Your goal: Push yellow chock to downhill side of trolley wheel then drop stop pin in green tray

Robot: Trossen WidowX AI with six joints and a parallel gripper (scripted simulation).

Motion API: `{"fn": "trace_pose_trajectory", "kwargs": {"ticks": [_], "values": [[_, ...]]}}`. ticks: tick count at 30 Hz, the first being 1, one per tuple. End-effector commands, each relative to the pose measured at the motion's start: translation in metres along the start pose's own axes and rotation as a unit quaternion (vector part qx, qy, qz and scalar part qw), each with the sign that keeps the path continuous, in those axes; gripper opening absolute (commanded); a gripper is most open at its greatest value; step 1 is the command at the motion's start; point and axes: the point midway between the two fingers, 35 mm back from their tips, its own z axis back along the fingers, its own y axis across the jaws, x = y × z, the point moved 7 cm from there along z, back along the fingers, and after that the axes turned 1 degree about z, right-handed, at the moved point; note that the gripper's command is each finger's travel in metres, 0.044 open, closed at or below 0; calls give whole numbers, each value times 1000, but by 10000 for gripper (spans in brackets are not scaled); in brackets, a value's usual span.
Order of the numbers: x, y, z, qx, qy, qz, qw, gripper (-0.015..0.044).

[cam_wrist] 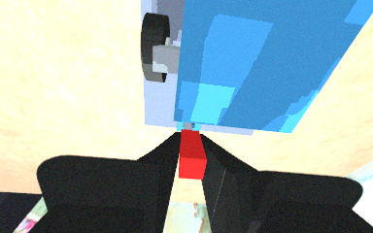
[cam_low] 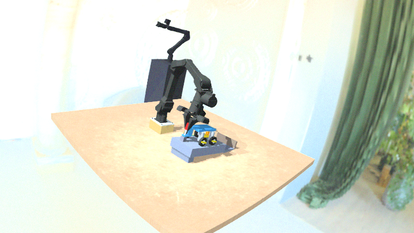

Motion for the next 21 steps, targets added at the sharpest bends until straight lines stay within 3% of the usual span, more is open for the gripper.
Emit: {"fn": "trace_pose_trajectory", "kwargs": {"ticks": [1, 21], "values": [[-1, 0, 5, -1, 2, -2, 1000, 0], [-2, -1, 19, -1, 2, -2, 1000, 0]]}}
